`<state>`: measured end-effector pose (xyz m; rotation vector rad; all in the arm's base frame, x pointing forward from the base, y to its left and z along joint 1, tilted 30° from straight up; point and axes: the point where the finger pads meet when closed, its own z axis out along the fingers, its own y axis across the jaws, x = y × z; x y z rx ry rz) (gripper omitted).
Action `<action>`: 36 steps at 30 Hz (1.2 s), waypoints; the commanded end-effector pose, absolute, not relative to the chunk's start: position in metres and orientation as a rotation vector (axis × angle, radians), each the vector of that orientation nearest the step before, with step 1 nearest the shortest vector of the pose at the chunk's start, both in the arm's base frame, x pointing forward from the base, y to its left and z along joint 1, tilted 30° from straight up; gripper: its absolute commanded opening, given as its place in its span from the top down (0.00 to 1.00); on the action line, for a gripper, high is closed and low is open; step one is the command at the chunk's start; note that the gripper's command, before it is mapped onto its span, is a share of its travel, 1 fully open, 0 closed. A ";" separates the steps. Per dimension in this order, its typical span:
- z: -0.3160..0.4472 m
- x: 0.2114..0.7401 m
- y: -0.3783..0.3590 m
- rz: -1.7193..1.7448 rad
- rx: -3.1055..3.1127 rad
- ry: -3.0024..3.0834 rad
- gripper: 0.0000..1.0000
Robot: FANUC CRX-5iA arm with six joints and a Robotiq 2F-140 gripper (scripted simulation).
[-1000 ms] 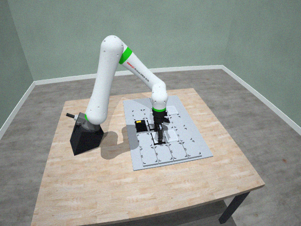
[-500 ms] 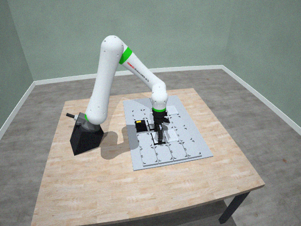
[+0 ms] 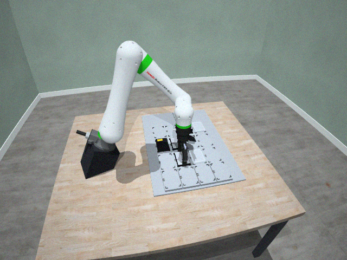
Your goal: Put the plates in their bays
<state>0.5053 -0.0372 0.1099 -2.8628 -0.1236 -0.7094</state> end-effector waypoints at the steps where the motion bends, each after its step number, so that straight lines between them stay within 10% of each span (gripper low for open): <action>1: 0.111 0.506 -0.037 -0.711 -2.863 -0.124 0.11; 36: 0.110 0.505 -0.037 -0.711 -2.863 -0.124 0.00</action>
